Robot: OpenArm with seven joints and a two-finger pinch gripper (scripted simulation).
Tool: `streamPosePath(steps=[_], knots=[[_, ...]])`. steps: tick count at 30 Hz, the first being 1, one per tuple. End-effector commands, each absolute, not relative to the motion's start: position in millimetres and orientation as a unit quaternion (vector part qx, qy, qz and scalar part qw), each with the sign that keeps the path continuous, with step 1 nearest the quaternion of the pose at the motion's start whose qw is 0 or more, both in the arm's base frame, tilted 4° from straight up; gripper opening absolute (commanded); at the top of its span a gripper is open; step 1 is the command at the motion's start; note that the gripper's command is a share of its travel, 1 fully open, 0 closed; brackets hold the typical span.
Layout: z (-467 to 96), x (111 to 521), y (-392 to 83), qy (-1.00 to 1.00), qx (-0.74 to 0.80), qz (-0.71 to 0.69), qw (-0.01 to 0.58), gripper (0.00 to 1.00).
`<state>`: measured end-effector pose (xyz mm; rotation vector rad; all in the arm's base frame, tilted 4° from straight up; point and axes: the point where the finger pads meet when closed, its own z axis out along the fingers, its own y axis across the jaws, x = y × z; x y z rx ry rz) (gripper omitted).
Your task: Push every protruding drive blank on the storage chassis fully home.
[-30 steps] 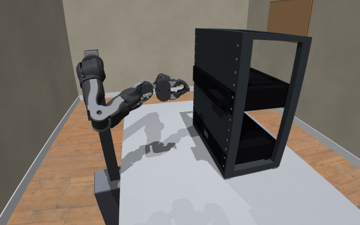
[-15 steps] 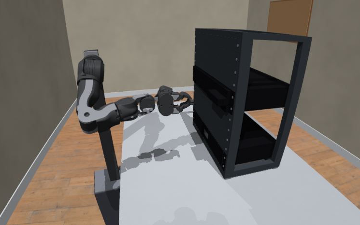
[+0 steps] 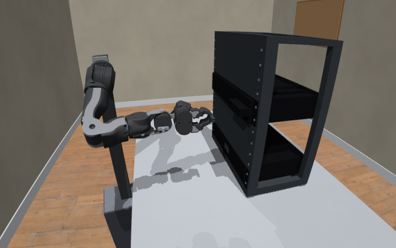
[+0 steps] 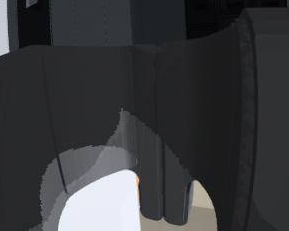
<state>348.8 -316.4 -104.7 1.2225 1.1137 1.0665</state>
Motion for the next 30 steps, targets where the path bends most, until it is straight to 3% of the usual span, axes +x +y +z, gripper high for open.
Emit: streamPosePath(steps=[1, 30], knots=[[-102, 349, -317, 0.467, 0.515, 0.454, 0.557, 0.00], [-101, 408, -326, 0.468, 0.516, 0.454, 0.555, 0.00]])
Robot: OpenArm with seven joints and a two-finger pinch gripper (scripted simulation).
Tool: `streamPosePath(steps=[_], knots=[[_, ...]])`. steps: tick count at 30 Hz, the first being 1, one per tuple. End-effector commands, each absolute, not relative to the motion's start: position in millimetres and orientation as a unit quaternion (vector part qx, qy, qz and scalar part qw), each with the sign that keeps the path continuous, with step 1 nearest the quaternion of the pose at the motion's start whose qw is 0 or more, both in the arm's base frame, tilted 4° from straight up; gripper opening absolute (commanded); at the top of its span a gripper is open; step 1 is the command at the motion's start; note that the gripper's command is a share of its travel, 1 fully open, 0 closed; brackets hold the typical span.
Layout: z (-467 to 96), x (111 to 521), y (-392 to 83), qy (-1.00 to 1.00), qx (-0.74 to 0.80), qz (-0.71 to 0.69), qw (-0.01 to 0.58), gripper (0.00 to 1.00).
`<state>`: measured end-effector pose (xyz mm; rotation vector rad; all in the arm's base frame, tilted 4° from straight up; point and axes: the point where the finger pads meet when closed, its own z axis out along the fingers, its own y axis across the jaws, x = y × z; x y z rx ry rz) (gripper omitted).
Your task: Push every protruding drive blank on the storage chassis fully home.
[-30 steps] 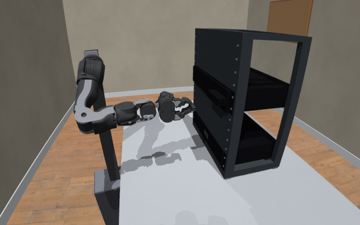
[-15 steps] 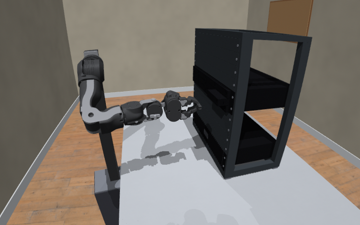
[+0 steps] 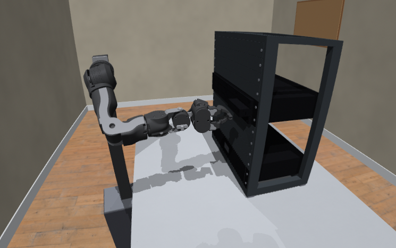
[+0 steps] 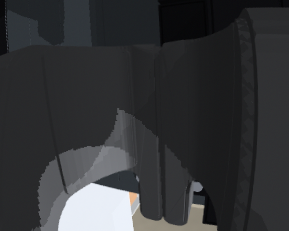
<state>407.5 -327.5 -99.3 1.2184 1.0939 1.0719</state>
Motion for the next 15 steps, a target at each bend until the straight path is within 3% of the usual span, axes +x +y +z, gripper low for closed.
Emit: streamPosePath(steps=[1, 15], knots=[[-101.6, 409.4, -326.2, 0.469, 0.516, 0.453, 0.555, 0.00], [-101.7, 412.9, -326.1, 0.469, 0.516, 0.454, 0.555, 0.00]])
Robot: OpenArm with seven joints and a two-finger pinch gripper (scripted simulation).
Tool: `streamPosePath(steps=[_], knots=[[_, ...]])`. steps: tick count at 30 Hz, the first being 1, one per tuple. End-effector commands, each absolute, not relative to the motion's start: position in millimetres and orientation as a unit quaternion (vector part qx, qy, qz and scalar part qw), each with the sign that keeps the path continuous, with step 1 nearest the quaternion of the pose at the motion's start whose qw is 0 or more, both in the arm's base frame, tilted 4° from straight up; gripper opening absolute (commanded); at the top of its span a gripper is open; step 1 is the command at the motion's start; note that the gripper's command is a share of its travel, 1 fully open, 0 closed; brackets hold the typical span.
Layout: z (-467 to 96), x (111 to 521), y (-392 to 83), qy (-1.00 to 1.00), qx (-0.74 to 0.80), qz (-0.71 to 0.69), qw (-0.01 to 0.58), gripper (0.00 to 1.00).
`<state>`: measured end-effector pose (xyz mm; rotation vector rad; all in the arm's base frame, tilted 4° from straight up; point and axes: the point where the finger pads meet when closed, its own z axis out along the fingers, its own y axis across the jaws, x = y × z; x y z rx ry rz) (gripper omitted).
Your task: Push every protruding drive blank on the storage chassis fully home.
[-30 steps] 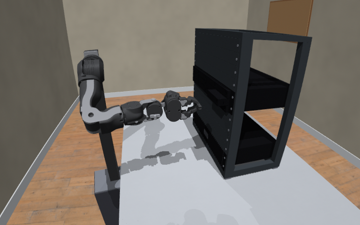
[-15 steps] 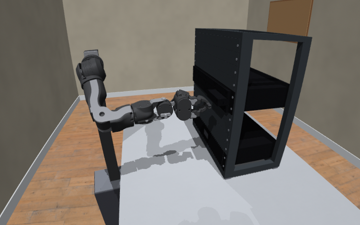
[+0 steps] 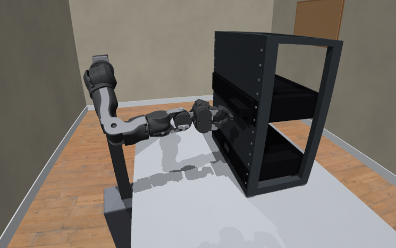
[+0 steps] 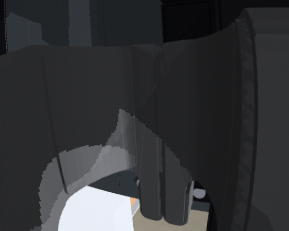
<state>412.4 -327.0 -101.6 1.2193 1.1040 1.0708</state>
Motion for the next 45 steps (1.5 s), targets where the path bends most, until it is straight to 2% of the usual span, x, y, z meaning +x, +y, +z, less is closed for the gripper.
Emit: streamPosePath(steps=[1, 45], knots=[[-102, 413, -326, 0.469, 0.516, 0.454, 0.555, 0.00], [-102, 424, -325, 0.469, 0.516, 0.454, 0.554, 0.00]])
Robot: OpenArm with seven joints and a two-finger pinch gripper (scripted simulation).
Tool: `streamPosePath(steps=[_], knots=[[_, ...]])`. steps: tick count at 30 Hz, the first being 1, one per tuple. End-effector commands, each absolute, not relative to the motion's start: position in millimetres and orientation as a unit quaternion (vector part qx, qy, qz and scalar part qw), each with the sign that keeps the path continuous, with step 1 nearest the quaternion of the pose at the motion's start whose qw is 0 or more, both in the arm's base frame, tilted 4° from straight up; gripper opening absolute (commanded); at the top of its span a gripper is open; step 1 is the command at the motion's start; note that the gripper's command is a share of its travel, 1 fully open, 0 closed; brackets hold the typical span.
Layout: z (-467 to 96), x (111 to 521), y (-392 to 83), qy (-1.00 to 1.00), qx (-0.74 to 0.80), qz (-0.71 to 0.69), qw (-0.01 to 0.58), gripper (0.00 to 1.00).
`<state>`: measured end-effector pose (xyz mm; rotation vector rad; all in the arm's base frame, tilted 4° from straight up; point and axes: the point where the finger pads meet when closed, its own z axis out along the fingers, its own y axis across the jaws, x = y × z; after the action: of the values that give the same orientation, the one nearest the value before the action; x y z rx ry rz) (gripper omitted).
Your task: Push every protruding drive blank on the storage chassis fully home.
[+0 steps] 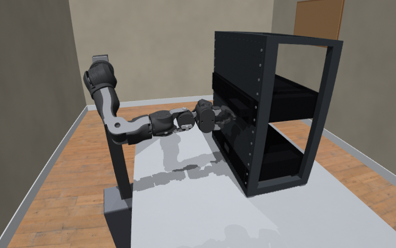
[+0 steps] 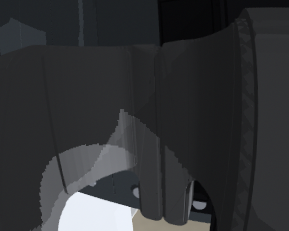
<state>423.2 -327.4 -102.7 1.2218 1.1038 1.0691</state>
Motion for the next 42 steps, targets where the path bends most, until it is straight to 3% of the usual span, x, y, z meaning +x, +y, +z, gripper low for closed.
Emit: streamPosePath(steps=[1, 42], knots=[[-102, 424, -325, 0.469, 0.516, 0.454, 0.554, 0.00], [-100, 445, -325, 0.470, 0.516, 0.454, 0.554, 0.00]])
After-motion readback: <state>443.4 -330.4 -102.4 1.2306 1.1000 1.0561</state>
